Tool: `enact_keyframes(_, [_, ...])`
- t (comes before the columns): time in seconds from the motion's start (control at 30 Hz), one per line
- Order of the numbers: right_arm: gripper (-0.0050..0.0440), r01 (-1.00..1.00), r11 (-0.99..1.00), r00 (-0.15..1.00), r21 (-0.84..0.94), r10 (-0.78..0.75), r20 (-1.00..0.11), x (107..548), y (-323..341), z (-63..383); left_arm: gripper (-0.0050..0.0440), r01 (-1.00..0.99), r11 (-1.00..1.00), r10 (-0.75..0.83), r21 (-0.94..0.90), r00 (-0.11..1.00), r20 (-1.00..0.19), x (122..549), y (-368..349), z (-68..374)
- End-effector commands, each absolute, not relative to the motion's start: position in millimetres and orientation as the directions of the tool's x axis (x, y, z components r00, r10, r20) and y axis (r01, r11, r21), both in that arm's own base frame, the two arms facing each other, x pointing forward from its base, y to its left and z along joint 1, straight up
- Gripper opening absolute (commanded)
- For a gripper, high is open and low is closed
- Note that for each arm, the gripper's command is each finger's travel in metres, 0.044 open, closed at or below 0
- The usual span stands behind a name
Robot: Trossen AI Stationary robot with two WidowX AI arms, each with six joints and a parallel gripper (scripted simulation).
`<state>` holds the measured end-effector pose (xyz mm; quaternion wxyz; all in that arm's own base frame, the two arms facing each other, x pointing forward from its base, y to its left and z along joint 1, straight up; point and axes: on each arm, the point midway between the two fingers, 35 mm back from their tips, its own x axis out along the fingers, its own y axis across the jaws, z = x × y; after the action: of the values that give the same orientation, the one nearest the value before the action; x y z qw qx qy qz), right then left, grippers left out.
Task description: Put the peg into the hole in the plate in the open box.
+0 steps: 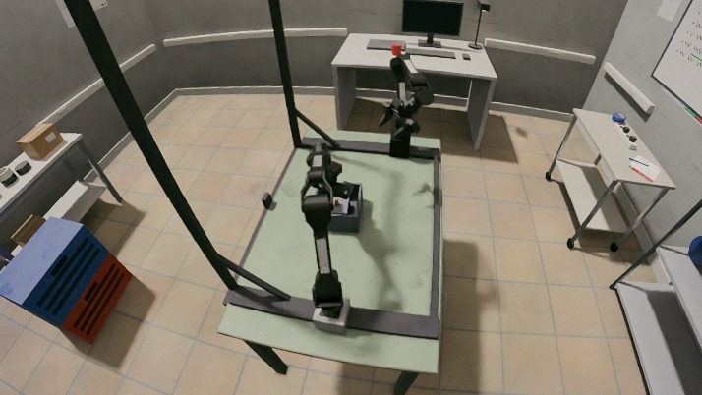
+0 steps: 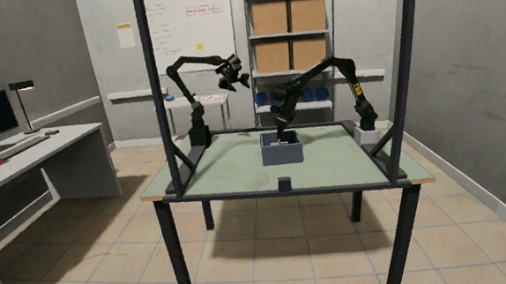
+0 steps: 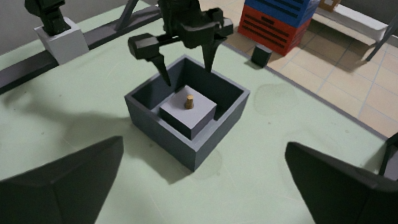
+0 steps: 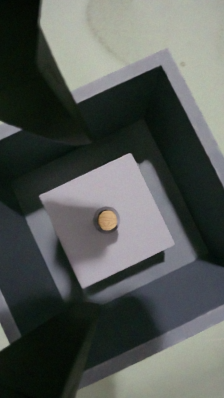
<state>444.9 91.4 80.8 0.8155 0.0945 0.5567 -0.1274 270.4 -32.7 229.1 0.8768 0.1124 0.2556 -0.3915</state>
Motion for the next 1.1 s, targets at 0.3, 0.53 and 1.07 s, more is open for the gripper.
enact_keyframes(0.3, [0.044,-0.091,0.996,0.371,0.005,0.038,-0.928,437.8,71.3,100.7,0.044,0.744,0.668,-0.626,0.016,0.574,-0.528,271.2,-32.3,235.7])
enact_keyframes(0.53, [0.044,-0.177,0.984,0.36,0.002,0.066,-0.931,438.3,68.6,98.7,0.044,0.744,0.668,-0.626,0.016,0.574,-0.528,271.2,-32.3,235.7])
enact_keyframes(1.07, [0.044,-0.177,0.984,0.364,-0.001,0.065,-0.929,440.2,69.8,99.5,0.044,0.744,0.668,-0.626,0.016,0.574,-0.528,271.2,-32.3,235.7])
